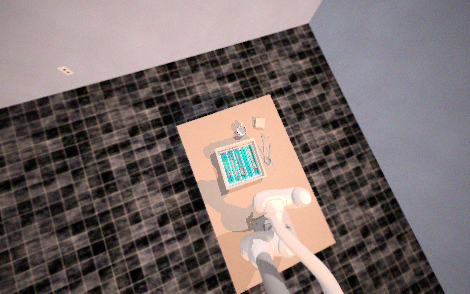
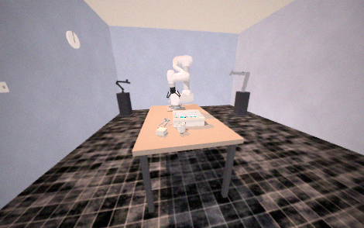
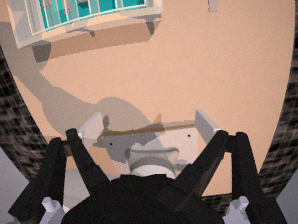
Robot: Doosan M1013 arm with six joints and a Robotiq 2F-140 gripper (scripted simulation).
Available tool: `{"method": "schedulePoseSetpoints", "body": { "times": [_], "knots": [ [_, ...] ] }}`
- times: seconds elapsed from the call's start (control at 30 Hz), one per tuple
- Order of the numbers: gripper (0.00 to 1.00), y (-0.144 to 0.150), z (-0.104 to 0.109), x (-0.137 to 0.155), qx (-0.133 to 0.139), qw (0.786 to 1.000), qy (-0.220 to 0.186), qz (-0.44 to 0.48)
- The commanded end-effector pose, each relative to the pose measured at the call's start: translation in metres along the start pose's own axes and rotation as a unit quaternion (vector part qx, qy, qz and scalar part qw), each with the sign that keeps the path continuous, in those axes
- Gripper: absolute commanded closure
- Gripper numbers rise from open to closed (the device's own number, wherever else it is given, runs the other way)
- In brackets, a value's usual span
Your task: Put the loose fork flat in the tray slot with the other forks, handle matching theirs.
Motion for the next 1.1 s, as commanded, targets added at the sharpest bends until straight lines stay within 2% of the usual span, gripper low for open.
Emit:
{"method": "schedulePoseSetpoints", "body": {
  "times": [0.0,0.03,0.1,0.13,0.37,0.6,0.67,0.7,0.83,1.07],
  "knots": [
    [0.00,0.025,0.020,-0.062,0.014,1.000,0.018,-0.015],
    [0.00,0.030,0.025,-0.076,0.014,1.000,0.018,-0.015],
    [0.00,0.030,0.025,-0.076,0.014,1.000,0.018,-0.015],
    [0.00,0.046,0.036,-0.114,0.019,0.999,0.025,-0.021],
    [0.00,0.082,0.055,-0.202,0.029,0.998,0.041,-0.032],
    [0.00,0.123,0.064,-0.297,0.041,0.996,0.060,-0.046],
    [0.00,0.123,0.064,-0.297,0.041,0.996,0.060,-0.046],
    [0.00,0.139,0.066,-0.335,0.044,0.996,0.065,-0.049],
    [0.00,0.160,0.064,-0.383,0.049,0.994,0.075,-0.056],
    [0.00,0.161,0.064,-0.386,0.049,0.994,0.076,-0.056]
  ]
}}
Point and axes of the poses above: the point where the finger pads meet when closed, its own z axis back along the fingers, its own y axis across the jaws, x = y × z, the point moved 2 cm from there along z, back along the fingers, and after that the axes turned 9 degrees about z, right-handed, at the moved point
